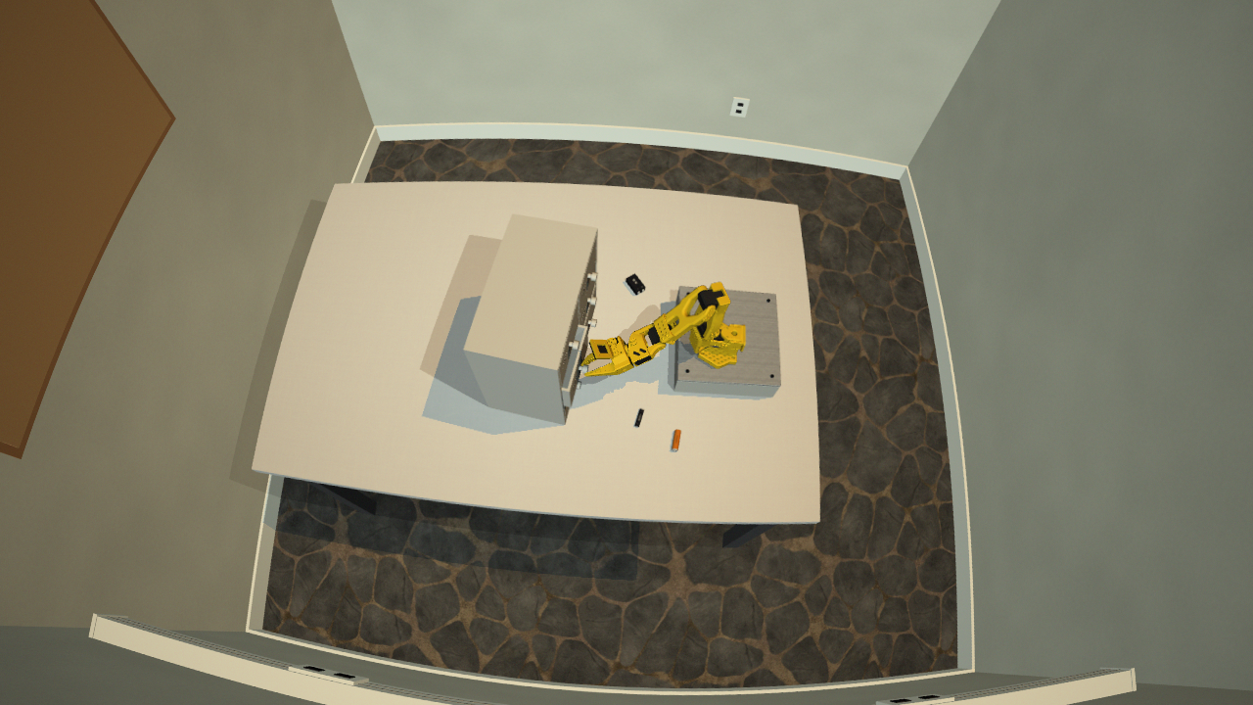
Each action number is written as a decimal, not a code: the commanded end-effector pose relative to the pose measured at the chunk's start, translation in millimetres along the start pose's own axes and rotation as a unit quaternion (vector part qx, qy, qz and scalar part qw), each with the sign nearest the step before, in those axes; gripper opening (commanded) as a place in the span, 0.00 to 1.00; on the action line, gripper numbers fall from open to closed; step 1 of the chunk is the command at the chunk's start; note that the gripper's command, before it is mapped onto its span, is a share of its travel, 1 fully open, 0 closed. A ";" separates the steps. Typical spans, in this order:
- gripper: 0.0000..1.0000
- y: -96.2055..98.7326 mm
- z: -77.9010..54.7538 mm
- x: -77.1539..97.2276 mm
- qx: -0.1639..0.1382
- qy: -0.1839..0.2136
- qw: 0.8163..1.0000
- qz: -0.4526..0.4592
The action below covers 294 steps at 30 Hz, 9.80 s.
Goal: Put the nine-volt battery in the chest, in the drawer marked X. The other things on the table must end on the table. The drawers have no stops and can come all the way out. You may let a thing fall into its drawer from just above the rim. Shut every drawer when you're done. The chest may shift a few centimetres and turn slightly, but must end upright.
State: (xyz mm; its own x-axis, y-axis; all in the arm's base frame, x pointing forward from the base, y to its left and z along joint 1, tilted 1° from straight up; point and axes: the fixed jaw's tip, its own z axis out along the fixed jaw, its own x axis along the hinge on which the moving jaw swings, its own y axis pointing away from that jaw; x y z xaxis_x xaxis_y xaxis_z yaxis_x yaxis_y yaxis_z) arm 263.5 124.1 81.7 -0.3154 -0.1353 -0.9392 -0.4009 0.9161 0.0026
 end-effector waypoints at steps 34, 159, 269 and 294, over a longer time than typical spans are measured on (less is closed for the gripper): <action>0.00 8.7 -10.8 1.1 -0.015 -0.006 1.000 -0.005; 0.00 28.5 -42.3 13.0 -0.054 -0.006 0.998 -0.020; 0.21 58.0 -86.8 24.5 -0.130 0.011 0.990 -0.060; 0.21 49.5 -101.6 53.6 -0.119 0.187 0.971 -0.087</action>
State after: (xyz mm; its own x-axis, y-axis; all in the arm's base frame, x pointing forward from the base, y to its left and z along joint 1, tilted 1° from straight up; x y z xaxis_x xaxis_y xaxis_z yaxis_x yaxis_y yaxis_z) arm 143.2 127.0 66.0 -0.4757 -0.4198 -0.7730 -0.6443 0.7645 -0.0187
